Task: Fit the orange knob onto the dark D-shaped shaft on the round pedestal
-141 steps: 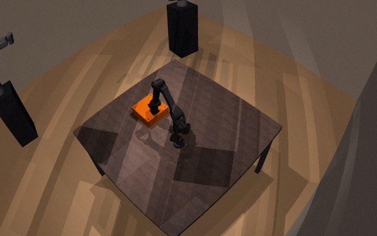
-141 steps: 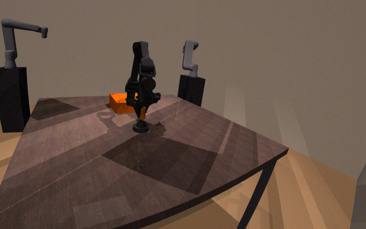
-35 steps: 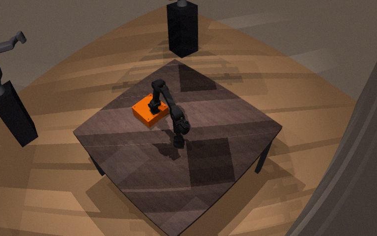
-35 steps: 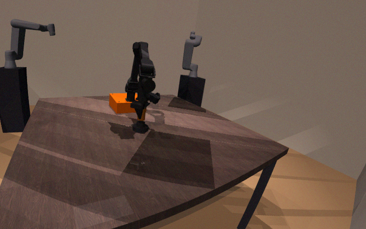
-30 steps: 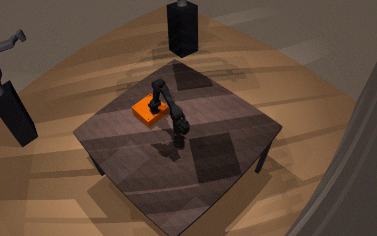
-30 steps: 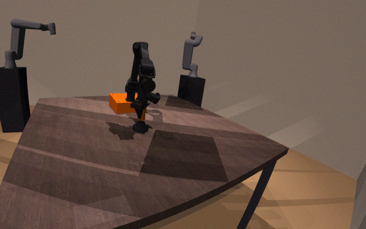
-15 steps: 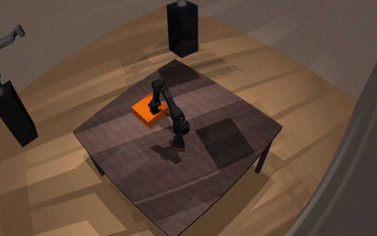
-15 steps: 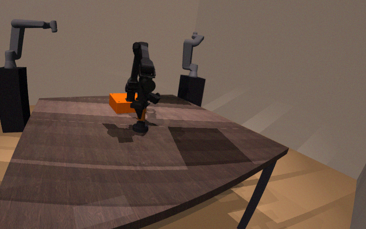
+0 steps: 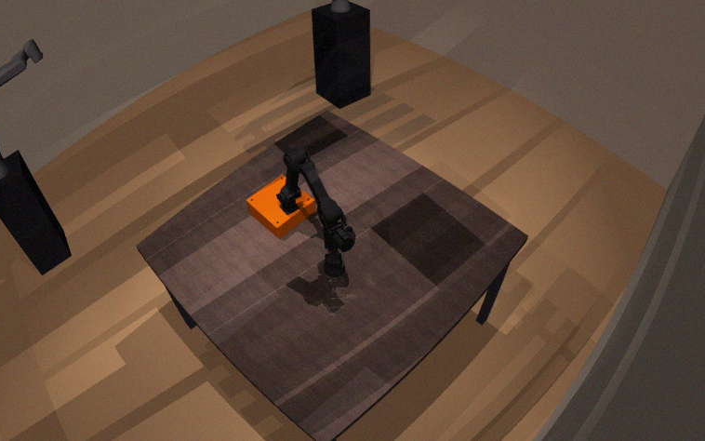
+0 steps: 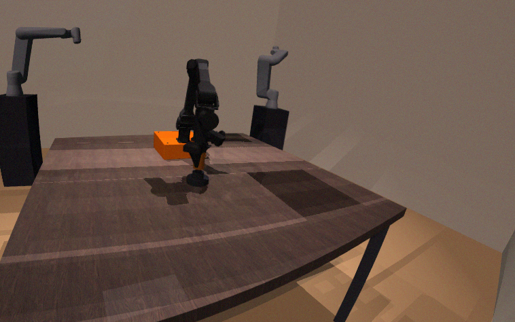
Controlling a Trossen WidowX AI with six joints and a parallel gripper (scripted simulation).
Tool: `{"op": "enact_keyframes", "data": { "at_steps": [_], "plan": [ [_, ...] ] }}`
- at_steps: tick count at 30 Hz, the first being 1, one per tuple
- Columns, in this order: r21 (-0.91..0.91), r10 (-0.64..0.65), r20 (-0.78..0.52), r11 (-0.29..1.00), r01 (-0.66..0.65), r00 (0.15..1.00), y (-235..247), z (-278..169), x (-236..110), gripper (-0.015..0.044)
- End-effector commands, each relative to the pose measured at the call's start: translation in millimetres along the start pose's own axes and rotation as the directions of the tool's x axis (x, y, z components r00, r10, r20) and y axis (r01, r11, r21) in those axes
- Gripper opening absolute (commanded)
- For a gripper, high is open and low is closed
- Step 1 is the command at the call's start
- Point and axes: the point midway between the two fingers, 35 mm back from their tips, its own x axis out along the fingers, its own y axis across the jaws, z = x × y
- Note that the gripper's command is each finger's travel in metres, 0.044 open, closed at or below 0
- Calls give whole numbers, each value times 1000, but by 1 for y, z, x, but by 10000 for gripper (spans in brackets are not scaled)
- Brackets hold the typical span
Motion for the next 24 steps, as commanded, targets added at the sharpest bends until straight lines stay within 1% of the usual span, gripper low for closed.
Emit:
{"op": "enact_keyframes", "data": {
  "at_steps": [1, 9, 24],
  "plan": [
    [-31, 0, 0, 1000, 0, 1000, 0, 0, 0, 0],
    [-75, 0, 0, 997, 0, 1000, 0, 0, 3, 0],
    [28, 0, 0, 1000, 0, 1000, 0, 0, 14, 0]
  ]
}}
